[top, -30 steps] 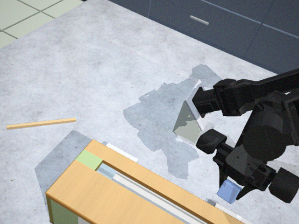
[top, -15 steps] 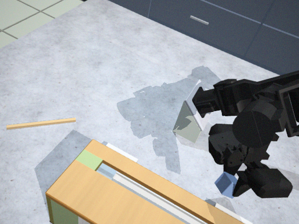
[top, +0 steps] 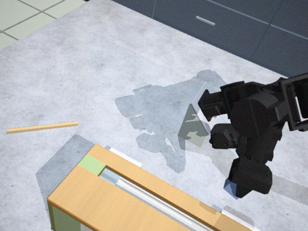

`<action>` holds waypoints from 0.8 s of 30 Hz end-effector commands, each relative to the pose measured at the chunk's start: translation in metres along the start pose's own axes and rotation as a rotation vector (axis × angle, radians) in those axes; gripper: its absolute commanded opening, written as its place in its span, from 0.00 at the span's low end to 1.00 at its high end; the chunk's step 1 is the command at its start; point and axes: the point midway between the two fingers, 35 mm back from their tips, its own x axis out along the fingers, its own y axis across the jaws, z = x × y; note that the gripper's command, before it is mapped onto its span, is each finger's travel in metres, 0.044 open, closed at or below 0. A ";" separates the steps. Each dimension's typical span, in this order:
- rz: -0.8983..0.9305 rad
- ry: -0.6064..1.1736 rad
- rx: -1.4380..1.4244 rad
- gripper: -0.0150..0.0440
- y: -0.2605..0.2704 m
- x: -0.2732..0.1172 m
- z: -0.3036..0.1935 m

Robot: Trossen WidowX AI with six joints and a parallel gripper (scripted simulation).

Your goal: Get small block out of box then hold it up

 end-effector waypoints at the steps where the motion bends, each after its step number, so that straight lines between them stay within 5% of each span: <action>1: 0.012 0.018 0.168 0.25 0.002 -0.004 0.000; 24: 0.035 0.123 1.093 0.25 0.010 -0.025 0.000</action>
